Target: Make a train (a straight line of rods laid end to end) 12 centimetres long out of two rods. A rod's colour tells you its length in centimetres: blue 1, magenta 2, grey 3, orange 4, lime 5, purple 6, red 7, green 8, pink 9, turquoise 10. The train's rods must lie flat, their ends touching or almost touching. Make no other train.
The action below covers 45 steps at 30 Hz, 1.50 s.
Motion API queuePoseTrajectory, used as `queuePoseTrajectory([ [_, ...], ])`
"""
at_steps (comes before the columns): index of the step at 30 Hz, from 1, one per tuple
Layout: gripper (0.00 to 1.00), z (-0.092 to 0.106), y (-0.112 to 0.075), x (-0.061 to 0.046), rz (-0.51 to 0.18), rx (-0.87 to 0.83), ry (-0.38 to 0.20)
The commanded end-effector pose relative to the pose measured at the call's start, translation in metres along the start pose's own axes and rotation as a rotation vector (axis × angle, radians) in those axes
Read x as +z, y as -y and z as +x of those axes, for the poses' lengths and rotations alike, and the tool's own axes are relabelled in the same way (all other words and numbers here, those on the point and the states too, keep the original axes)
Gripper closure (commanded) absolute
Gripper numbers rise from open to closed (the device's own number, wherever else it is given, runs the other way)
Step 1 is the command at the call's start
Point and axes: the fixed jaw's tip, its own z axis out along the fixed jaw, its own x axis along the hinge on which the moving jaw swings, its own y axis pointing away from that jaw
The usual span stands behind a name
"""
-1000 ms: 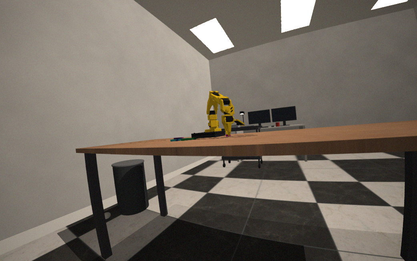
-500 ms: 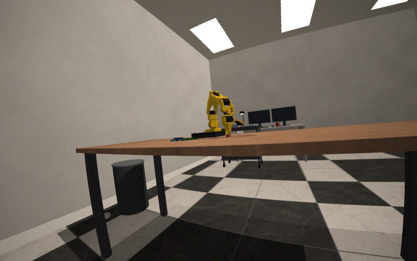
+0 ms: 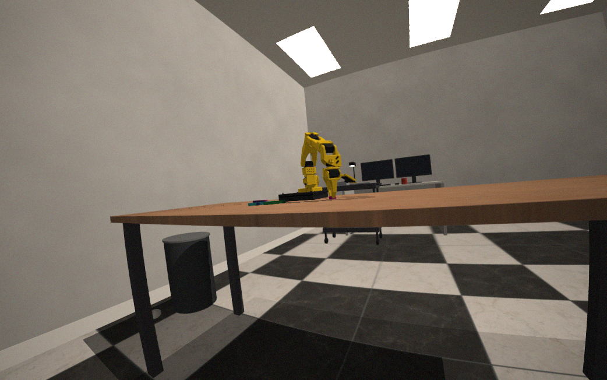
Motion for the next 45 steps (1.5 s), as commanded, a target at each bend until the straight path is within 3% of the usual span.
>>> queuePoseTrajectory([
  [1, 0.99, -0.0015, -0.0036, 0.0046, -0.018, 0.005, 0.000],
  [45, 0.83, -0.0015, -0.0036, 0.0046, -0.018, 0.005, 0.000],
])
